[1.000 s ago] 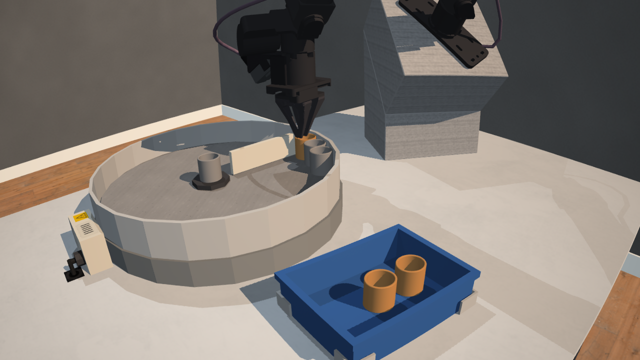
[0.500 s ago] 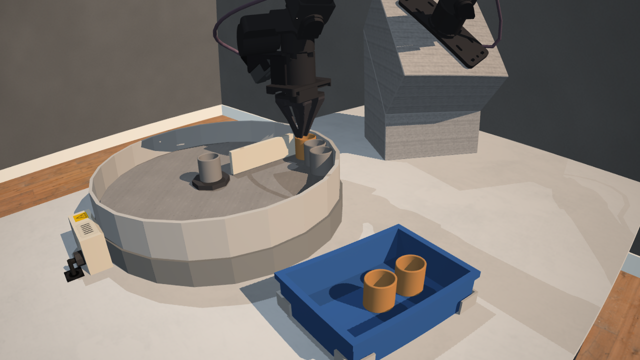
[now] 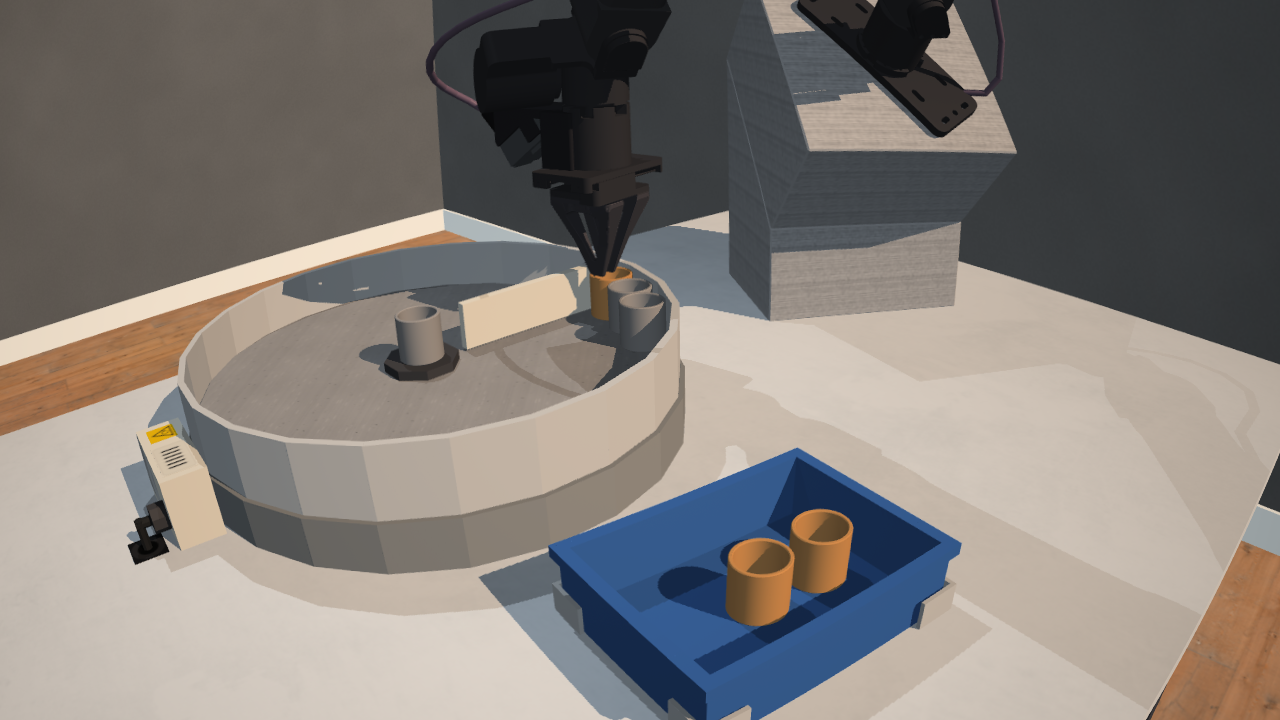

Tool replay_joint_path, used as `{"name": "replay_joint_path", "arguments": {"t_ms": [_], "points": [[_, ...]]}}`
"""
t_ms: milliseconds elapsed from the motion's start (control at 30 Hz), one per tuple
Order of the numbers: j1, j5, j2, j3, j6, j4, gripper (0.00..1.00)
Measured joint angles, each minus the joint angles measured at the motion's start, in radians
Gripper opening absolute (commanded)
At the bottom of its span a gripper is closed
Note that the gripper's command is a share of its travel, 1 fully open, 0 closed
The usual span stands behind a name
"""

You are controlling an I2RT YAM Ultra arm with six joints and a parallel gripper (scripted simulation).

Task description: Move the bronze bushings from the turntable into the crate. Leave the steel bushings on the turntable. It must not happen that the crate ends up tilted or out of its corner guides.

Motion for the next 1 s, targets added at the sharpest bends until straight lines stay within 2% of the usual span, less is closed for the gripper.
{"name": "replay_joint_path", "arguments": {"t_ms": [1000], "points": [[0.0, 0.0, 0.0, 0.022, 0.002, -0.017, 0.13]]}}
